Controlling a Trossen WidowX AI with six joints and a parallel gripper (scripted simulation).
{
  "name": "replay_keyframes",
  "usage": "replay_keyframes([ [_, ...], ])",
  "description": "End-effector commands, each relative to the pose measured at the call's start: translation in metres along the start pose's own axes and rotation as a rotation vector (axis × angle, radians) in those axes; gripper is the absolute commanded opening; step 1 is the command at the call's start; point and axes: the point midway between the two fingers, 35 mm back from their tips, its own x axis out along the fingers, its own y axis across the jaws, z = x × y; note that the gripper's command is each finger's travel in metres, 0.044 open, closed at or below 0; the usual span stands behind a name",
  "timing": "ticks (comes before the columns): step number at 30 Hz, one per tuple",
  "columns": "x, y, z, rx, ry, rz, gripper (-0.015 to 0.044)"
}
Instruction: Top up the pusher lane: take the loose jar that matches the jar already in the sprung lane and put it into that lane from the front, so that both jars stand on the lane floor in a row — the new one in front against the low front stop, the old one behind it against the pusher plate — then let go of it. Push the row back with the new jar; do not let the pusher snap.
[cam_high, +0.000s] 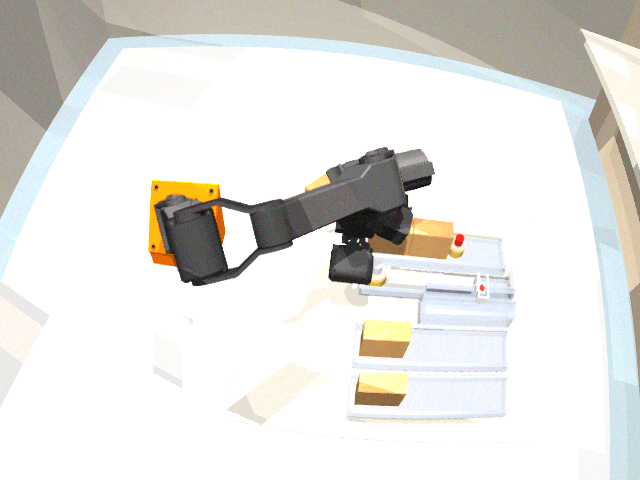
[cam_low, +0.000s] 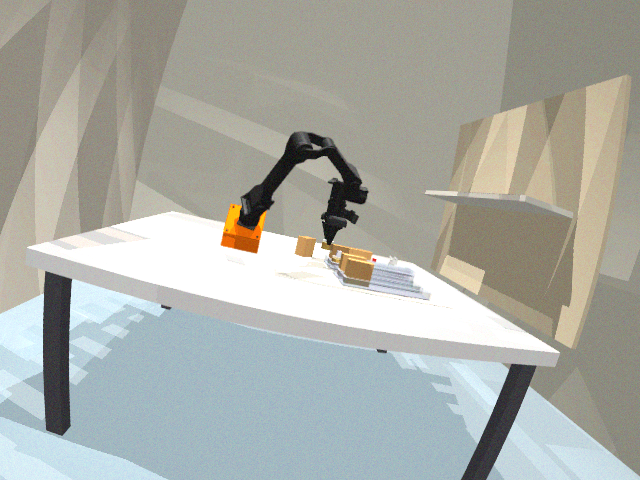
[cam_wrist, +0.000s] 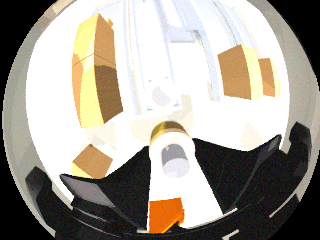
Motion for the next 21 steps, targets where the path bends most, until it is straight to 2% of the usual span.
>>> replay_keyframes([
  [1, 0.007, 0.0, 0.001, -0.013, 0.002, -0.007, 0.0],
  [6, 0.024, 0.0, 0.001, -0.013, 0.001, -0.008, 0.0],
  [21, 0.025, 0.0, 0.005, -0.013, 0.001, -0.008, 0.0],
])
